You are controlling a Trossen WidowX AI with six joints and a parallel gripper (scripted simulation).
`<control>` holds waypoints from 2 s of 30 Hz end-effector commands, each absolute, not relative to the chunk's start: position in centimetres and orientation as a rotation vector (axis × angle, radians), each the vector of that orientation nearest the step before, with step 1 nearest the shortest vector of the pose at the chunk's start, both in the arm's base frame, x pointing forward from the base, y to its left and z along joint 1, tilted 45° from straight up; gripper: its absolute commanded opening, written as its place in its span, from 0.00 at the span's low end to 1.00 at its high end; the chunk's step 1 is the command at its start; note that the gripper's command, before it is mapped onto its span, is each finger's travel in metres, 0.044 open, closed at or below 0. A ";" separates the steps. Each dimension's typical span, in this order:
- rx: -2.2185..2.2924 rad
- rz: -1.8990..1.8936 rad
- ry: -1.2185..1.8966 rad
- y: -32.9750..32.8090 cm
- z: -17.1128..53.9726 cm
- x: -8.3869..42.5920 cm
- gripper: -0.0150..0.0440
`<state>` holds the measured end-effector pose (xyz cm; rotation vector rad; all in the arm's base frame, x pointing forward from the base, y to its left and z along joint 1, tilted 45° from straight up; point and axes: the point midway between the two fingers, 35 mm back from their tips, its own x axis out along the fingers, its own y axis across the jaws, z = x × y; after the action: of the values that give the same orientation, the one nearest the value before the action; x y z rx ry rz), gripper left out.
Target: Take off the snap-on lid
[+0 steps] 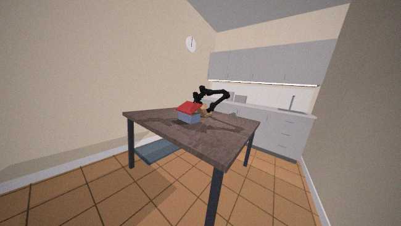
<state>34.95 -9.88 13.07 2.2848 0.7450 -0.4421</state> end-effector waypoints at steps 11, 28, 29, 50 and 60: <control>2.278 -0.431 0.733 -11.5 14.7 35.1 0.25; 2.277 -0.432 0.733 -13.1 16.2 35.0 0.25; 2.277 -0.432 0.733 -13.2 16.3 35.0 0.25; 2.276 -0.433 0.732 -15.2 13.6 34.2 0.25; 2.274 -0.433 0.732 -16.6 12.2 33.9 0.25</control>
<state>33.87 -15.93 12.53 2.2766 0.7385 -0.4390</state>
